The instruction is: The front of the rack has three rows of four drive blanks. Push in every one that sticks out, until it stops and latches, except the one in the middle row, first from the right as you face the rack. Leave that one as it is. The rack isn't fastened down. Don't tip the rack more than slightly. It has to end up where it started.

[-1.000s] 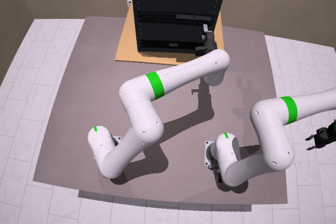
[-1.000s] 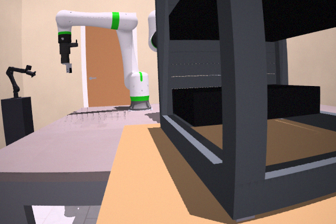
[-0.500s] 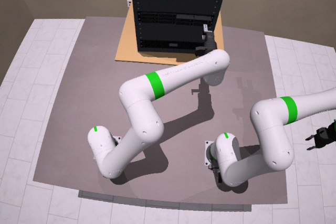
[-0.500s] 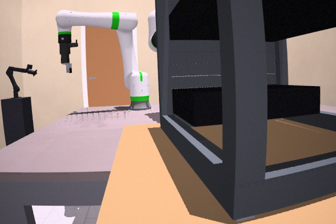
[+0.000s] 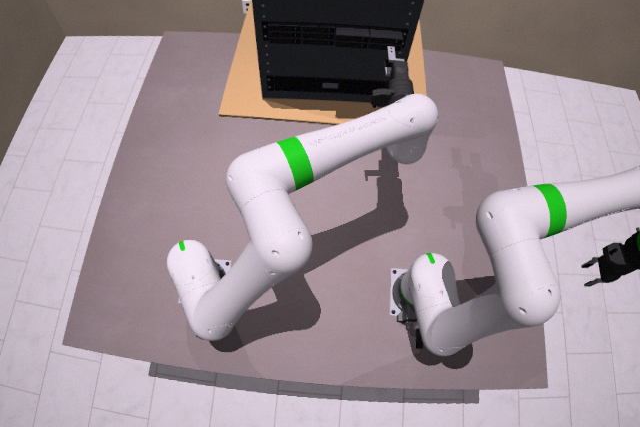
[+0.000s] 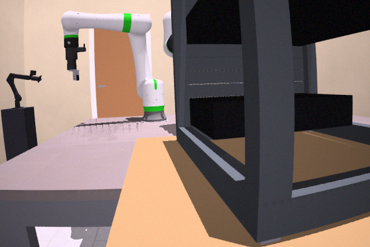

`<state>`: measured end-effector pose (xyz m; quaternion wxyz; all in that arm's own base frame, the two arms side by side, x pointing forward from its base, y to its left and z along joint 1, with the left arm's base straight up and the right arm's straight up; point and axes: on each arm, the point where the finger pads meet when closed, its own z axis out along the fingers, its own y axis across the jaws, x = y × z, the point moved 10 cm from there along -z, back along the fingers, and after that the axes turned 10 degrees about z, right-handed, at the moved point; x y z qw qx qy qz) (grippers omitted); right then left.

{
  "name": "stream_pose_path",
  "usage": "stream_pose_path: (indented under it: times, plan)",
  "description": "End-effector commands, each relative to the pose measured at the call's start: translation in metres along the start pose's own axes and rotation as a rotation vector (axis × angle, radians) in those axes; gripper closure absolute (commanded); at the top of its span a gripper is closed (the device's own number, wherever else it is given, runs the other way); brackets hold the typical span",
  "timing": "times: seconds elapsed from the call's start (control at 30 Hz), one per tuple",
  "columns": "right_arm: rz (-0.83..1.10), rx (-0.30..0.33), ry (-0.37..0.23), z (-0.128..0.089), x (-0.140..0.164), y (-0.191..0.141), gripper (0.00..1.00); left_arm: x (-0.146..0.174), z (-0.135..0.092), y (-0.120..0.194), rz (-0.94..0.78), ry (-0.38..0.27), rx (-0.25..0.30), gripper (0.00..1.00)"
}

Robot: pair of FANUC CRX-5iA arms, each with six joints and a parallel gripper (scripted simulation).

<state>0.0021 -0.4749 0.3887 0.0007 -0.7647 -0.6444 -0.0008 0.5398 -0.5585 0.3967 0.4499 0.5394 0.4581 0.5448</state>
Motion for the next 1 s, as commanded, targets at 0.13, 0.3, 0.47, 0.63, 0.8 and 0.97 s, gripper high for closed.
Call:
stream_pose_path:
  times: [0.13, 0.3, 0.47, 0.63, 0.8, 0.97]
  plan:
    - [0.000, 0.000, -0.002, -0.0009, -0.0001, -0.0001, 0.00, 0.0005, 0.0000, 0.0016, -0.002, 0.000, -0.002, 0.00]
    - [0.000, 0.000, -0.002, -0.0009, -0.0001, -0.0001, 0.00, 0.0005, 0.0000, 0.0016, -0.002, 0.000, -0.002, 0.00]
    - [0.000, 0.000, -0.002, -0.0009, -0.0001, -0.0001, 0.00, 0.0005, 0.0000, 0.0016, -0.002, 0.000, -0.002, 0.00]
    - [0.000, 0.000, -0.002, -0.0009, -0.0001, -0.0001, 0.00, 0.0005, 0.0000, 0.0016, -0.002, 0.000, -0.002, 0.00]
    - [0.000, 0.000, -0.002, -0.0009, -0.0001, -0.0001, 0.00, 0.0005, 0.0000, 0.0016, -0.002, 0.000, -0.002, 0.00]
    - [0.000, 0.000, -0.002, -0.0009, -0.0001, -0.0001, 0.00, 0.0005, 0.0000, 0.0016, -0.002, 0.000, -0.002, 1.00]
